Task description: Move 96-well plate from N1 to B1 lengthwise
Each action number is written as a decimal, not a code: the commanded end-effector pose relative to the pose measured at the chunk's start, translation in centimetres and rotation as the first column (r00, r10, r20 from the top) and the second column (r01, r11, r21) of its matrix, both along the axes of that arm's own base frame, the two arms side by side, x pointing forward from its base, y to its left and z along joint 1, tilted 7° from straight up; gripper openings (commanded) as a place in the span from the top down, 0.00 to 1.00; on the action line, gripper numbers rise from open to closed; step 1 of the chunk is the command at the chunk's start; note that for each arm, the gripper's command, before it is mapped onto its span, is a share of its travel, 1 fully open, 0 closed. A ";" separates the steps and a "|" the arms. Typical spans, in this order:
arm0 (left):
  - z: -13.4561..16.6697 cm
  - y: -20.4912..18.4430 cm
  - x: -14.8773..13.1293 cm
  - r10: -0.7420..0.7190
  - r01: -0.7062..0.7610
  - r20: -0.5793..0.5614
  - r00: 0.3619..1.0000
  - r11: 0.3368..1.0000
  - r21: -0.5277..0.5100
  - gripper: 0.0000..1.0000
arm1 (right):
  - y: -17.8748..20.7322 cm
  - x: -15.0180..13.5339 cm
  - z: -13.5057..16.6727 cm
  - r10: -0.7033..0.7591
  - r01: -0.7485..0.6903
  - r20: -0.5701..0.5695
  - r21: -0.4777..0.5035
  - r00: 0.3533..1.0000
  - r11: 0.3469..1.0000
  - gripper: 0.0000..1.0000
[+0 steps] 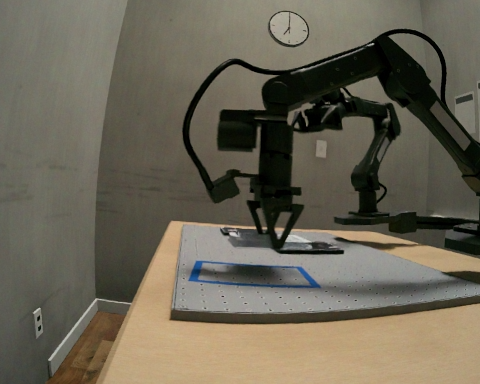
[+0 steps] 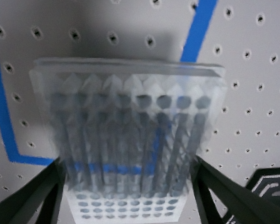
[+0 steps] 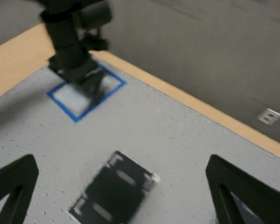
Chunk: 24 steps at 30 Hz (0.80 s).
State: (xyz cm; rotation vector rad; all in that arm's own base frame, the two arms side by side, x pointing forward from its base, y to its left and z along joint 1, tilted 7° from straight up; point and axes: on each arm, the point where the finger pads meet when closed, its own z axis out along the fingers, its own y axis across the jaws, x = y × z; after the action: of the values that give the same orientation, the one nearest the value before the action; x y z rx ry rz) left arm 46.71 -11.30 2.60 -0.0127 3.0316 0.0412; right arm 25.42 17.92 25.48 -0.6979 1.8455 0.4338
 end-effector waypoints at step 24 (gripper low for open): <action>2.0 3.2 2.7 -0.145 0.144 0.012 0.989 0.989 0.020 0.18 | 11.0 -2.6 -8.6 0.163 -0.165 0.053 0.036 0.985 0.986 0.00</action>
State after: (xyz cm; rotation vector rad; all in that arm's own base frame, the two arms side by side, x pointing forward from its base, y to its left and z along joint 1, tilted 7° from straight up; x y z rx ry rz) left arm 49.09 -7.65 2.25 0.1728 3.0503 0.0667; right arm 23.02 28.86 17.22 -0.8317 1.7351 0.5554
